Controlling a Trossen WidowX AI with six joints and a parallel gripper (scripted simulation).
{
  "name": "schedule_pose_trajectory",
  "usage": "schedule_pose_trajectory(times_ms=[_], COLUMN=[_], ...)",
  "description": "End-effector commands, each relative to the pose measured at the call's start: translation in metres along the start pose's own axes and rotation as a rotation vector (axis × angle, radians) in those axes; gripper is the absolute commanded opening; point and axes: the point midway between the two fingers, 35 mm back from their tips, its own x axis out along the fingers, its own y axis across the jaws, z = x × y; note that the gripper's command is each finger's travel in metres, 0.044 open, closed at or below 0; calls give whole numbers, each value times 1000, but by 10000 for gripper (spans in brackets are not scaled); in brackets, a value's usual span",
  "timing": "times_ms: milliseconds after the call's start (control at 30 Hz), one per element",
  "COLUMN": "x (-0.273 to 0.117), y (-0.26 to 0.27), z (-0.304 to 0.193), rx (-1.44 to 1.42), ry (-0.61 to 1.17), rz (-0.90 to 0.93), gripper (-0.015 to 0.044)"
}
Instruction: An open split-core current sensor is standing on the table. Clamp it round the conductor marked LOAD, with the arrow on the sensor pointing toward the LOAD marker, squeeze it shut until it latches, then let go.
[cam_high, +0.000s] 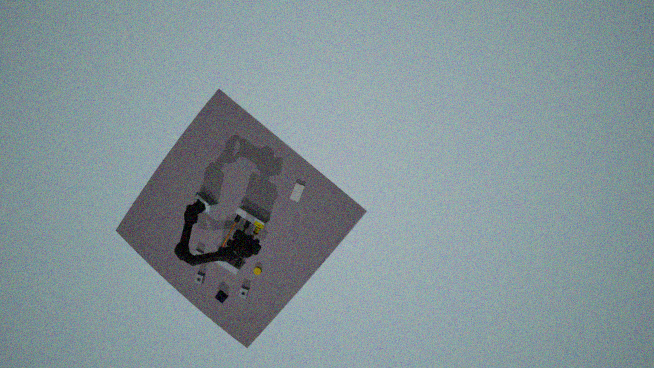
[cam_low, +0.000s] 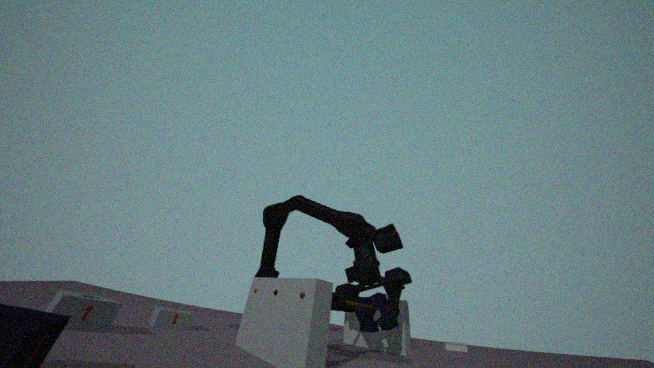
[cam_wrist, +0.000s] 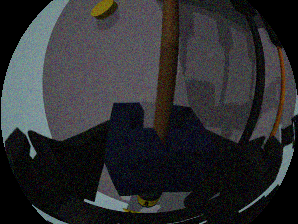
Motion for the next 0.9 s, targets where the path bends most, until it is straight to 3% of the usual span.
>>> schedule_pose_trajectory(times_ms=[0,133,700,867], x=[-1,-1,-2,-19], y=[0,0,0,0], z=[0,0,-1,-1], rx=[1,1,-1,-5], ry=[-3,-3,2,3], rz=[2,2,-17,-147], gripper=[0,0,440,440])
